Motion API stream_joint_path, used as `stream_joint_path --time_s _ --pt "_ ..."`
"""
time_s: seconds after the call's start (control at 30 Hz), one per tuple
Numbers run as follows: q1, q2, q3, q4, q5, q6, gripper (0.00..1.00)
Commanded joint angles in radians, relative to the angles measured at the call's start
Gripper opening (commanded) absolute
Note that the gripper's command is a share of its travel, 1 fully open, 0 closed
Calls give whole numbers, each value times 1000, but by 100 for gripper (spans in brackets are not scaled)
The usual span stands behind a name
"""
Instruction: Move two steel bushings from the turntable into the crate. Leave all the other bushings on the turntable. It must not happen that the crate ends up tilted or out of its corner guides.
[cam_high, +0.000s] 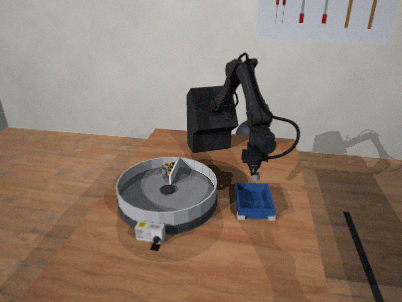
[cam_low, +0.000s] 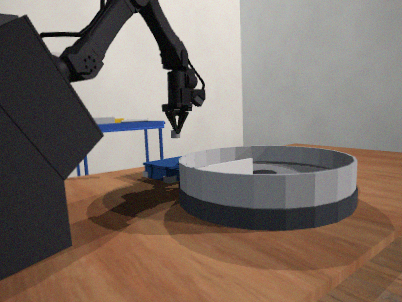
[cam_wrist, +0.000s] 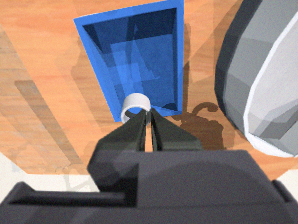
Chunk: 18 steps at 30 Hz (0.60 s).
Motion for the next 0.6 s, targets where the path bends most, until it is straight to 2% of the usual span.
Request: stream_joint_path --time_s 0.0,0.27,0.4,0.57 --pt "7 -37 42 -8 14 7 0" --pt "7 -34 48 -14 14 7 0" --pt "7 3 60 -14 14 7 0" --pt "7 5 62 -12 15 7 0"
